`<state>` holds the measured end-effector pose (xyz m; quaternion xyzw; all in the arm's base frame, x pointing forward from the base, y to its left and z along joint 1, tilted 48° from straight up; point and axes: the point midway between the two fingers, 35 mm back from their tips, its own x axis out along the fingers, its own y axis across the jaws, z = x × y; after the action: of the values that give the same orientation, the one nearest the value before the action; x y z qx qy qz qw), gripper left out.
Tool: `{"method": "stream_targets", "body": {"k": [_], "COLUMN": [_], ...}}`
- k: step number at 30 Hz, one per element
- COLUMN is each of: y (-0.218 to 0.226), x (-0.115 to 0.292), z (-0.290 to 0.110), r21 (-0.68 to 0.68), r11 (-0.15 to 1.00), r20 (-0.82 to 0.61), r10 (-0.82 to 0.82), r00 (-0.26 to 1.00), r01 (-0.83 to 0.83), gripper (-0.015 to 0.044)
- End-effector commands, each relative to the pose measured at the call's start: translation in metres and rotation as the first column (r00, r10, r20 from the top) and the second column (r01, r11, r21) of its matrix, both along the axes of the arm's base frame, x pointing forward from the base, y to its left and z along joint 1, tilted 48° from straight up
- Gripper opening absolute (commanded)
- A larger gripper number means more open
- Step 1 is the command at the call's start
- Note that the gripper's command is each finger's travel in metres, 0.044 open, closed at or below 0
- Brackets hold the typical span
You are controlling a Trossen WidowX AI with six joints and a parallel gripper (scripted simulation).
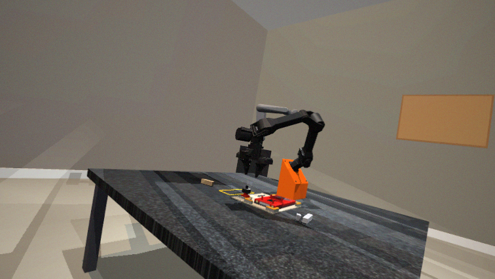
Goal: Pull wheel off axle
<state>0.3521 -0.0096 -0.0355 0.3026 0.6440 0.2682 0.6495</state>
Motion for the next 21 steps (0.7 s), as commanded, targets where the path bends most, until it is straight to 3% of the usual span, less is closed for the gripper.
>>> {"method": "stream_targets", "body": {"k": [1,19,21], "y": [-0.002,0.052,0.053], "x": [0.009,0.012,0.011], "z": [0.0,-0.051,-0.05], "r21": [0.004,0.007,0.002], "r11": [1.0,1.0,1.0], "r20": [0.015,0.015,0.01], "r10": [0.004,0.004,0.023], "r00": [1.0,1.0,1.0], "r01": [-0.004,-0.004,-0.023], "gripper": [0.03,0.03,0.0247]}}
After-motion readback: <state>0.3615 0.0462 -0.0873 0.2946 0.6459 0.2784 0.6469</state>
